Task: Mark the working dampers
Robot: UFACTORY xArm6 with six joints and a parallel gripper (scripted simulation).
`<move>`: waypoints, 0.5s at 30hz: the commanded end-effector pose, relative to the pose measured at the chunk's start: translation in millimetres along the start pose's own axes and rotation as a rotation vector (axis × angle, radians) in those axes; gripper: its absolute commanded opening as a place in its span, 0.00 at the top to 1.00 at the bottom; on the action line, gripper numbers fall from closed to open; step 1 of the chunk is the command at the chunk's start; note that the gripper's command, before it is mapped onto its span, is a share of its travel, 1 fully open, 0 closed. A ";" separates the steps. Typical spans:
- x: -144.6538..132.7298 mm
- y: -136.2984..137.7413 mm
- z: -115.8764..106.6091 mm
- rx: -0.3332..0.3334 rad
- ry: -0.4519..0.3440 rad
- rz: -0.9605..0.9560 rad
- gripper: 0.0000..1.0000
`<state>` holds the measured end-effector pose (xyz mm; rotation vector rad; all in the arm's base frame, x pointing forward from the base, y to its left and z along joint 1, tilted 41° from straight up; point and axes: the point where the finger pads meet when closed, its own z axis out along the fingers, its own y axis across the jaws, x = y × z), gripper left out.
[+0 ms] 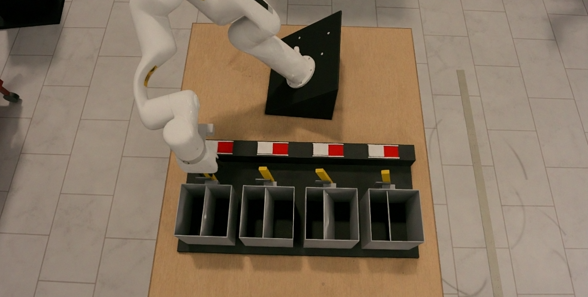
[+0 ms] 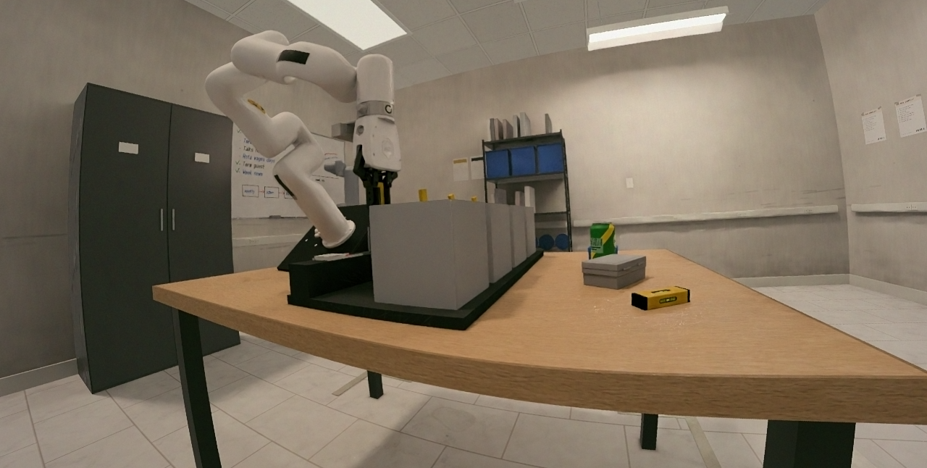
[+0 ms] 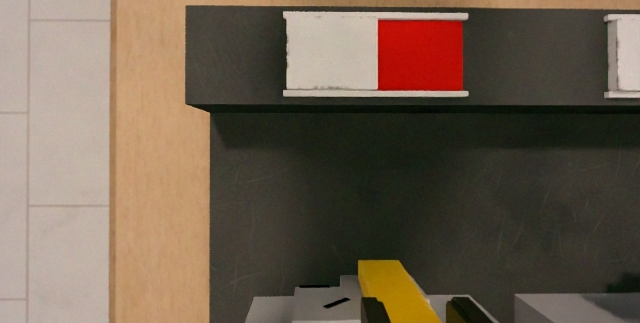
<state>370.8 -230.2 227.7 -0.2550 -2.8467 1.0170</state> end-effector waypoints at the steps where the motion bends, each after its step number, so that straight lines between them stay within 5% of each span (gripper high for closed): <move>1: -0.9 -1.8 -1.2 -0.013 -0.003 0.001 0.81; 15: -0.9 -7.7 -1.0 -0.072 -0.003 0.001 0.81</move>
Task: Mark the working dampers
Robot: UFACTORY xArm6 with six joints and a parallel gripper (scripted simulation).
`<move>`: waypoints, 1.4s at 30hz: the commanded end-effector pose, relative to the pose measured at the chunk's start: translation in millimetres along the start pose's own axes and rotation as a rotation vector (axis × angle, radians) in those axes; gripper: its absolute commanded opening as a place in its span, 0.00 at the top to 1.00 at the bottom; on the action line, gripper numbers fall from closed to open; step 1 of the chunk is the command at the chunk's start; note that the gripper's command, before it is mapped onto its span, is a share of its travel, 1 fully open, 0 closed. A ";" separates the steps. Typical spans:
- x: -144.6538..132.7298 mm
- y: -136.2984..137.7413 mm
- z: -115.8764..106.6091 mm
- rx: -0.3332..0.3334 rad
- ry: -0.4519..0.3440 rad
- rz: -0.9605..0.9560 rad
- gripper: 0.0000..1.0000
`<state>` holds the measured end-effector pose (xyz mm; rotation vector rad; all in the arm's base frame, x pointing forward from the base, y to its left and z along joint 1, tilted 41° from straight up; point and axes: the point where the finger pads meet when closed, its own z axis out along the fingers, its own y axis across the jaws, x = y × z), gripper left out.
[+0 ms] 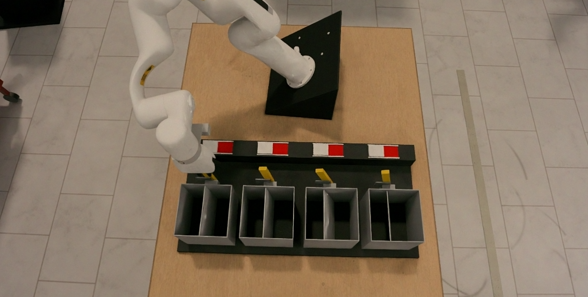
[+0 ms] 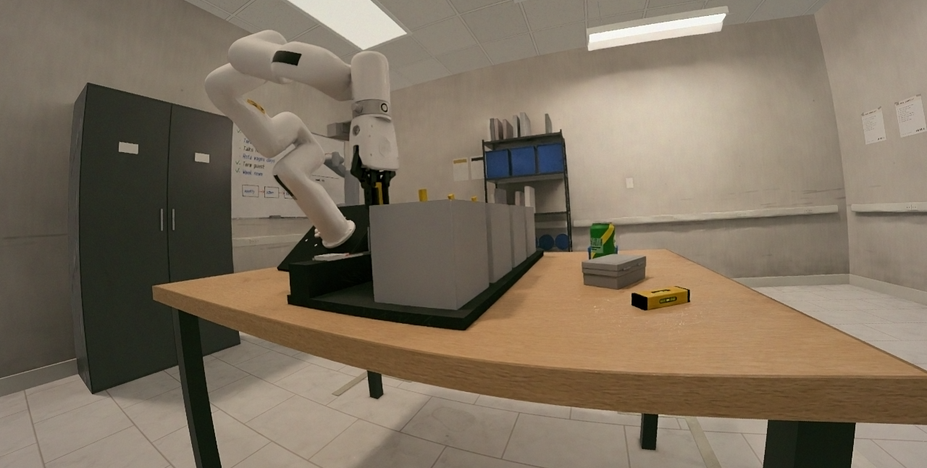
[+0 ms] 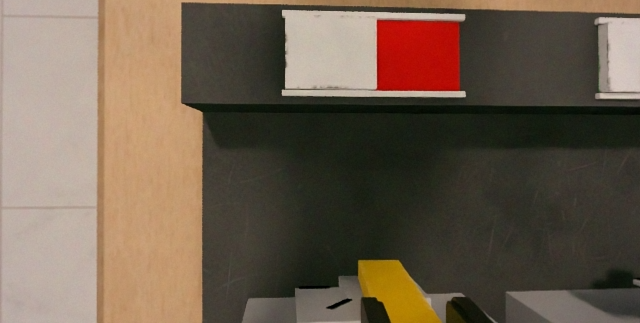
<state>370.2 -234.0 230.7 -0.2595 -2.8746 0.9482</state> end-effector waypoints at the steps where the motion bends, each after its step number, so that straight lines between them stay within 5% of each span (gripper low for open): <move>1: -0.9 -3.3 -1.2 -0.029 -0.003 0.001 0.81; 42: -0.9 -29.3 3.0 -0.293 -0.003 0.000 0.81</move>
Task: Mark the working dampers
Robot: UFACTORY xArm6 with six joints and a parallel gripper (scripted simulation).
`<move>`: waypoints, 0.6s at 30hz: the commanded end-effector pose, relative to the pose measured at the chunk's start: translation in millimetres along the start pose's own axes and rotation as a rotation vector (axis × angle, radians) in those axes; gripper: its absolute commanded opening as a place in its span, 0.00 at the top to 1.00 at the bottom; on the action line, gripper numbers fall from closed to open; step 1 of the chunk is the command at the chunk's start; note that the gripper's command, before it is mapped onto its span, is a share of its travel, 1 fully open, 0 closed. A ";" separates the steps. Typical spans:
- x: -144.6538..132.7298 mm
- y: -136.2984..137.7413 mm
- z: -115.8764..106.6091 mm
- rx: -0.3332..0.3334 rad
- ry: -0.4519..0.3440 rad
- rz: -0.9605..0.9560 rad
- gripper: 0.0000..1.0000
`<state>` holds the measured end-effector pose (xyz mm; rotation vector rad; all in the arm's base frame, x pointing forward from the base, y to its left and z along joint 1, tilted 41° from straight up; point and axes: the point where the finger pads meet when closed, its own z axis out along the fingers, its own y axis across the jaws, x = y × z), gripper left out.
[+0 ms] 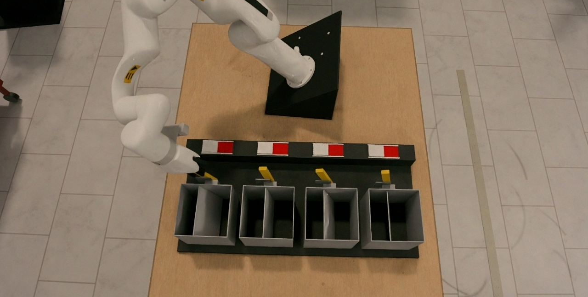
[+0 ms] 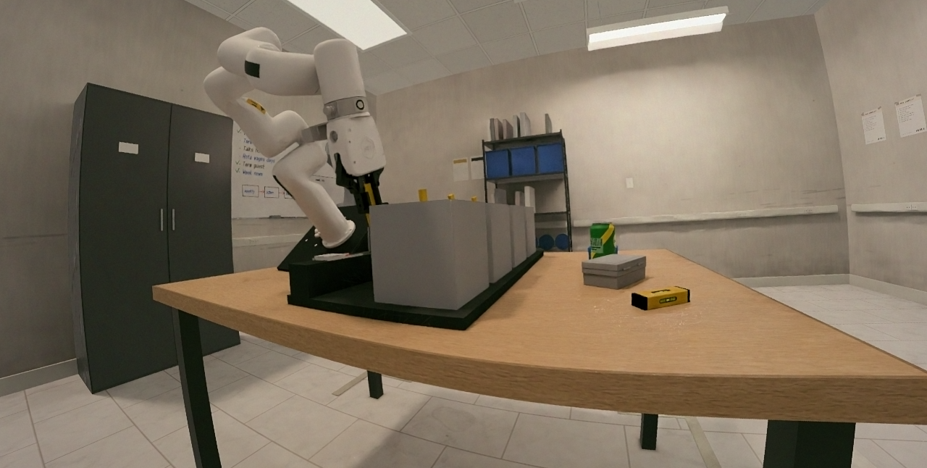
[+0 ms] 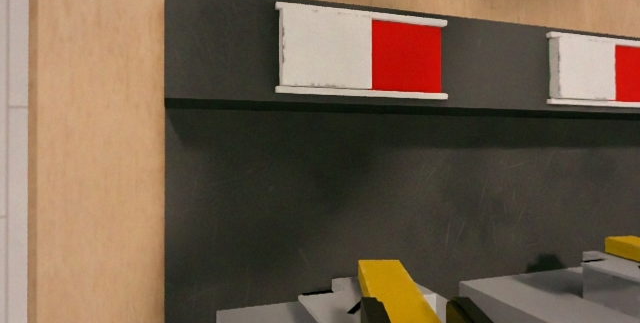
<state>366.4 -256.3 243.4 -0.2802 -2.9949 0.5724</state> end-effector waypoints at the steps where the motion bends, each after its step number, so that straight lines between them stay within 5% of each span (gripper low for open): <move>1: -0.8 -4.2 -1.2 -0.042 -0.002 -0.001 0.81; 18: -0.9 -16.0 0.0 -0.160 -0.002 -0.001 0.81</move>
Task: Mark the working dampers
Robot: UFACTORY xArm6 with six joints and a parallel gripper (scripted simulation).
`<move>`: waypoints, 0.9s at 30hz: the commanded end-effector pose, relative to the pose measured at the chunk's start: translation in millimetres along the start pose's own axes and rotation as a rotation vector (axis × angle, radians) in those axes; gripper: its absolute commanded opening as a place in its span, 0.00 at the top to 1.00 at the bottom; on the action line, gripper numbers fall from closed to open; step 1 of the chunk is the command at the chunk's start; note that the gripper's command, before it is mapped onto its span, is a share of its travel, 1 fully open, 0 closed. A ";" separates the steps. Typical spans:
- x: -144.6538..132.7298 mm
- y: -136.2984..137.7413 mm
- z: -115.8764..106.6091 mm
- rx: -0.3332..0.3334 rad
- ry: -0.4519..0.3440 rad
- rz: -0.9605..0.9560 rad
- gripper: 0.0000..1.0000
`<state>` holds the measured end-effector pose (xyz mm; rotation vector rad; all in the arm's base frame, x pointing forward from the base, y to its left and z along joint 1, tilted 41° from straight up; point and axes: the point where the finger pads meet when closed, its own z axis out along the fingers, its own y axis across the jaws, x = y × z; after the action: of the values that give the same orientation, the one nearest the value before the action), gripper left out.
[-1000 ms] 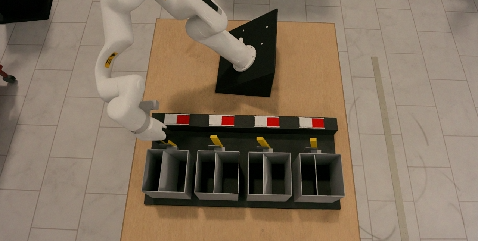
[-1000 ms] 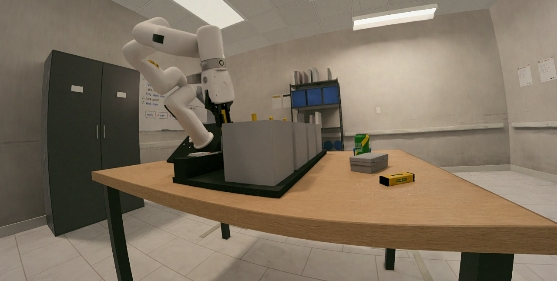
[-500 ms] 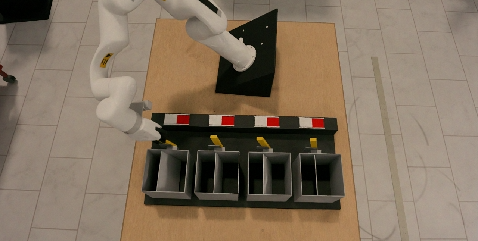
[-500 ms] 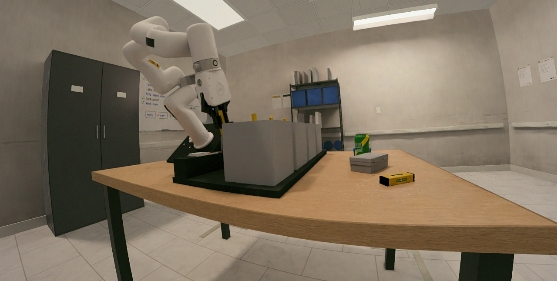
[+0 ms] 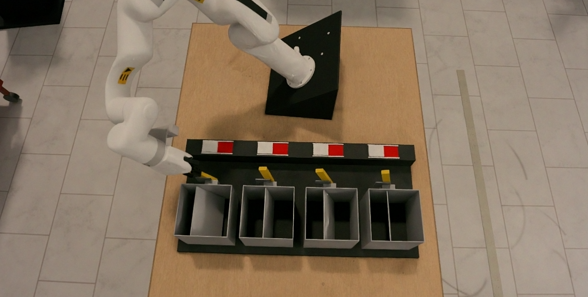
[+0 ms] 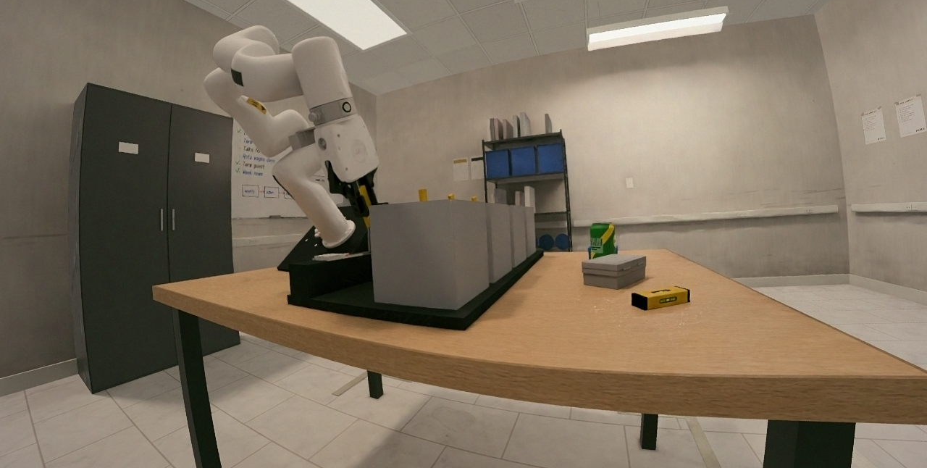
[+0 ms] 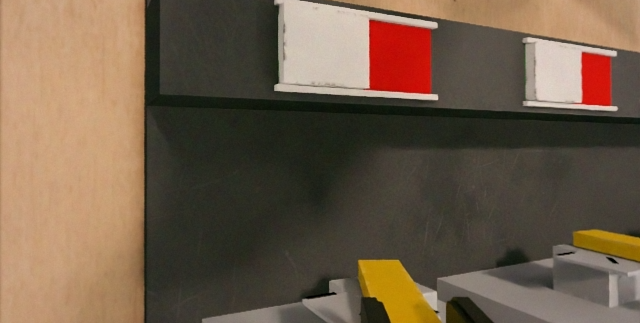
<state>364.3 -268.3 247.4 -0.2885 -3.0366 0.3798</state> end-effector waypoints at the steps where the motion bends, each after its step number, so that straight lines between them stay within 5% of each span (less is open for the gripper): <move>1: -0.8 -3.8 -1.2 -0.039 -0.002 -0.001 0.81; 27: -0.9 -16.8 0.1 -0.170 -0.002 -0.001 0.81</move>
<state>361.5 -283.0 250.1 -0.2968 -3.0702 0.1474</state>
